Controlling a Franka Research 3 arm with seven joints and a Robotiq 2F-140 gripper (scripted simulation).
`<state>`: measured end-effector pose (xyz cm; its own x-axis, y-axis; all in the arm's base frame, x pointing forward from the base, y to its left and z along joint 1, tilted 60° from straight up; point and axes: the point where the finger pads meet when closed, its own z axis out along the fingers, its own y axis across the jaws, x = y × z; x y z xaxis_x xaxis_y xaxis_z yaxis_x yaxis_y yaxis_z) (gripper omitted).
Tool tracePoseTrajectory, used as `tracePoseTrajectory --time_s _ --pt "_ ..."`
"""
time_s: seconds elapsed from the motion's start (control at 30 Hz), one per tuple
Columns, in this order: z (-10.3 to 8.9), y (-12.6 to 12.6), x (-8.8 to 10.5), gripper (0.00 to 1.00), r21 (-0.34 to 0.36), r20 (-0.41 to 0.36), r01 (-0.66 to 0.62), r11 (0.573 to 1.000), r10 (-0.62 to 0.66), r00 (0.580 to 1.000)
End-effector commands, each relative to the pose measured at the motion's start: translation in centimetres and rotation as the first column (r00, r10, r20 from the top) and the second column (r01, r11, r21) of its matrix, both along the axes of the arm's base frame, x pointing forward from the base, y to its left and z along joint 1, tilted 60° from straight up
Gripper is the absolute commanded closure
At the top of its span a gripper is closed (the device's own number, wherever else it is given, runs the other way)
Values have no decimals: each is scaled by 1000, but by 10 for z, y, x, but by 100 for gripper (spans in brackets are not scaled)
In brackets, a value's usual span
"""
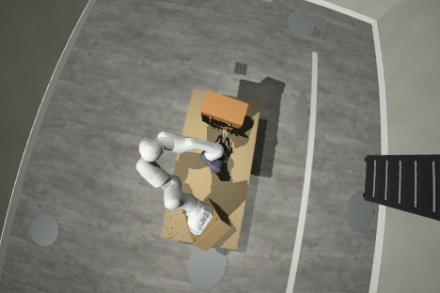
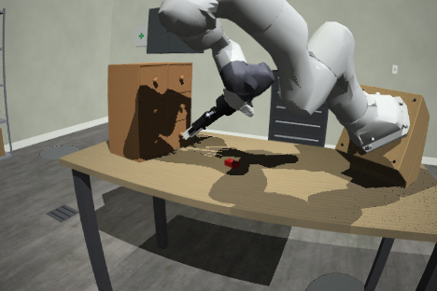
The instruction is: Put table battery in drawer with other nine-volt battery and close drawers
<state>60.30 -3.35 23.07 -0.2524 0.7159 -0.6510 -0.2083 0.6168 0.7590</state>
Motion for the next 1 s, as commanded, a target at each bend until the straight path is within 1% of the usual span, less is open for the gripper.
tracePoseTrajectory --time_s 0.0,0.17,0.23,0.5,0.97 --pt "0 -1 5 80 0 -7 2 1000 -2 1000" --pt "4 -3 13 80 0 -7 2 1000 -2 1000" --pt "4 -3 13 80 0 -7 2 1000 -2 1000" --pt "8 -5 22 80 0 -7 2 1000 -2 1000" --pt "9 -6 25 80 0 -7 2 1000 -2 1000"
